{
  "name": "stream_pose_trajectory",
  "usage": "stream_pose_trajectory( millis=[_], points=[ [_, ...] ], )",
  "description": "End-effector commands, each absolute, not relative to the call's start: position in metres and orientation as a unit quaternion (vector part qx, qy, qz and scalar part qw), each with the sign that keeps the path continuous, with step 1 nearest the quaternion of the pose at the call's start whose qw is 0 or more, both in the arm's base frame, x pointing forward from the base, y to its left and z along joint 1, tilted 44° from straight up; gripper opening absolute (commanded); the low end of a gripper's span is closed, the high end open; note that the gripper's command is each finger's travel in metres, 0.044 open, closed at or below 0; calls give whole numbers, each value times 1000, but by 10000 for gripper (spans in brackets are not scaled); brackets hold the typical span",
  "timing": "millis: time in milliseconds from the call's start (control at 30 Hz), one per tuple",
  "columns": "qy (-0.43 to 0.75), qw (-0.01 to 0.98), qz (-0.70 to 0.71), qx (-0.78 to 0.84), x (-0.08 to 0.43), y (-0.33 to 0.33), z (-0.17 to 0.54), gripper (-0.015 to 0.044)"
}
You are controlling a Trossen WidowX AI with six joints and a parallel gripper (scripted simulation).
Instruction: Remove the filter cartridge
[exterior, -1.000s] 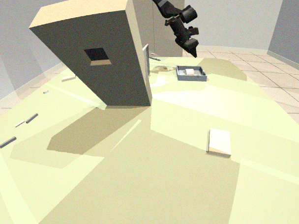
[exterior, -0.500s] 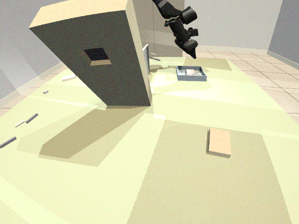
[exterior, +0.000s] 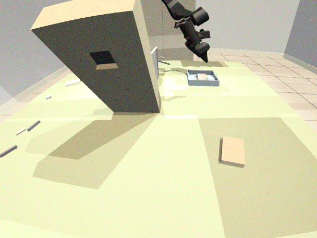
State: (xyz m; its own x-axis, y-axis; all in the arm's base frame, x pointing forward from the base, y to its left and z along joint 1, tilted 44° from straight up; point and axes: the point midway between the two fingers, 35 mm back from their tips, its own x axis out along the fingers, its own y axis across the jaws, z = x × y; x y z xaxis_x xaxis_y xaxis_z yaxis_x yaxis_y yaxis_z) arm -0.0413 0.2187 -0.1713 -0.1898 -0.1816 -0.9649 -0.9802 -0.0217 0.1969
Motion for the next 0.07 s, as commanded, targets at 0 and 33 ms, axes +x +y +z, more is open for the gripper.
stream_pose_trajectory(
  millis=[0, 33],
  points=[
    [580, 392, 508, -502, -41, 218, -172, 440],
    [580, 392, 508, -502, -41, 218, -172, 440]
  ],
)
